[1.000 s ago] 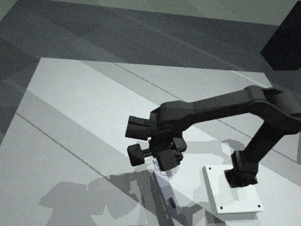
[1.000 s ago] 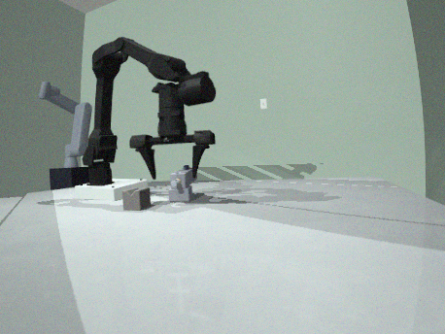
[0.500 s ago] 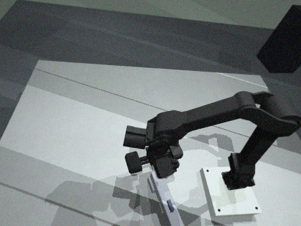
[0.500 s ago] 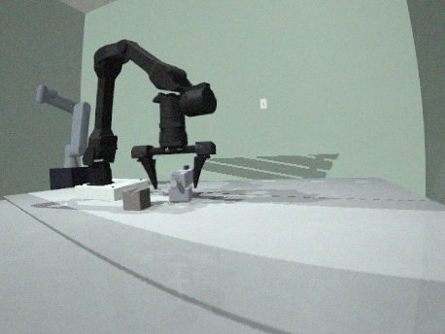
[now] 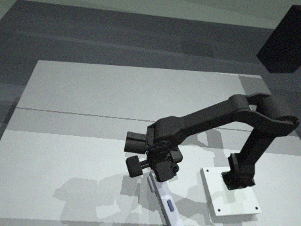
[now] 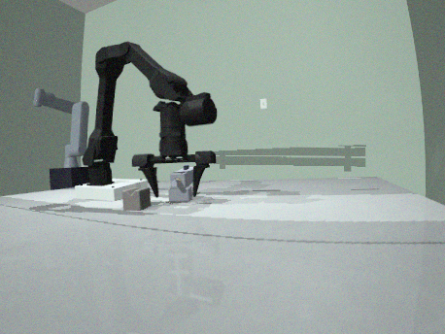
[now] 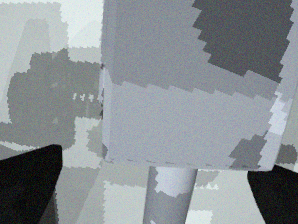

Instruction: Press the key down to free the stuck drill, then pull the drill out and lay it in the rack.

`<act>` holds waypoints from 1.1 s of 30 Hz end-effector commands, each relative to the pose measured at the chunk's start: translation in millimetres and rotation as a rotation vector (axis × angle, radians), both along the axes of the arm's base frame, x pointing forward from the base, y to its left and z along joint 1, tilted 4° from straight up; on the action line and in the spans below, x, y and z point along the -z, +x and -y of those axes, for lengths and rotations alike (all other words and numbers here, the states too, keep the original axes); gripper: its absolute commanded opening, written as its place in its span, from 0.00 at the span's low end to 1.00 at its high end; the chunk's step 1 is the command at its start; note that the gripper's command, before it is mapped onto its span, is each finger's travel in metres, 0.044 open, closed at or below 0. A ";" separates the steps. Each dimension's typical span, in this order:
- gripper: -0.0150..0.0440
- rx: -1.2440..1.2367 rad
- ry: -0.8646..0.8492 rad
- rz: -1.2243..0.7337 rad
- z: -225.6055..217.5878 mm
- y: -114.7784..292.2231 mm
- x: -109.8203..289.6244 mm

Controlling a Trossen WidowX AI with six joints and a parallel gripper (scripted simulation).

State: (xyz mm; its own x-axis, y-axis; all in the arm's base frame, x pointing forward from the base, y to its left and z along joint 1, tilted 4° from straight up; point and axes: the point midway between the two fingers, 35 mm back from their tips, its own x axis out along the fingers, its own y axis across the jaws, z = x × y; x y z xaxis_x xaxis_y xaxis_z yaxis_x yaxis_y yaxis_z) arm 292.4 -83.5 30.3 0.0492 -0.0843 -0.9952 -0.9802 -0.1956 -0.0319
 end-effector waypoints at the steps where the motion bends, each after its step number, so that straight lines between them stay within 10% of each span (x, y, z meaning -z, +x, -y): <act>1: 0.87 0.000 0.000 0.002 0.1 0.3 -0.7; 14: 0.29 0.000 0.000 0.002 0.1 0.3 -0.7; 33: 0.25 0.003 0.002 0.000 16.1 3.6 -1.0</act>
State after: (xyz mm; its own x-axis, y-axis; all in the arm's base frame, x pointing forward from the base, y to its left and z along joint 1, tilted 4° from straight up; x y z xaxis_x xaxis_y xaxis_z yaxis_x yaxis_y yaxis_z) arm 294.1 -95.2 30.4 0.0477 -0.0813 -0.9956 -0.9810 -0.1916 -0.0314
